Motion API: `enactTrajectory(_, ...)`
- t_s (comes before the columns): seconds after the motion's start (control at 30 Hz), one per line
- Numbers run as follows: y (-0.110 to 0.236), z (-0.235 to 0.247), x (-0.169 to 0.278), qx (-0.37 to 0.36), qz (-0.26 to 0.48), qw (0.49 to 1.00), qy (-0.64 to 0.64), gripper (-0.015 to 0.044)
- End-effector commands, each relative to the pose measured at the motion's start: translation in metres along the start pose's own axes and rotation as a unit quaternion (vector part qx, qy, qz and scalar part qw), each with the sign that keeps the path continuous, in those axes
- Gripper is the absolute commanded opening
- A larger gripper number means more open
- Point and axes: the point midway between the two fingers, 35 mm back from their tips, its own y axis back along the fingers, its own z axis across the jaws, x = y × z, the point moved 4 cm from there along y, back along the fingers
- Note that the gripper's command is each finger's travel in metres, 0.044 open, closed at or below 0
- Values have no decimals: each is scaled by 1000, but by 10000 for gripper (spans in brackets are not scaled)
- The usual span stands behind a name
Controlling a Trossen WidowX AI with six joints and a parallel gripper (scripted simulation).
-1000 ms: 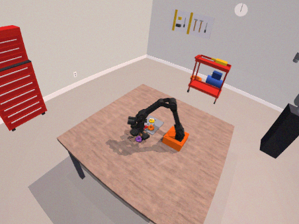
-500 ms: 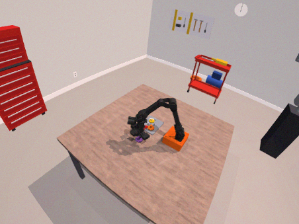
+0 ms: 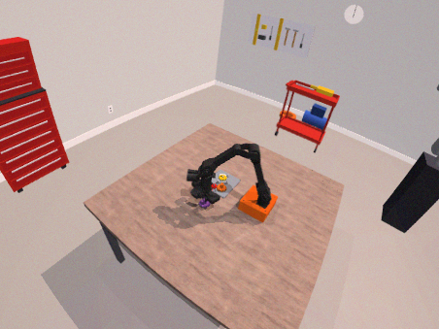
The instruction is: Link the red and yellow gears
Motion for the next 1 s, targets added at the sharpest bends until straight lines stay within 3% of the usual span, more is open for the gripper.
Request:
enactTrajectory(0.0,19,-4,-4,11,-8,1000,-1,0)
enactTrajectory(0.97,104,-2,-2,11,-8,1000,-1,0)
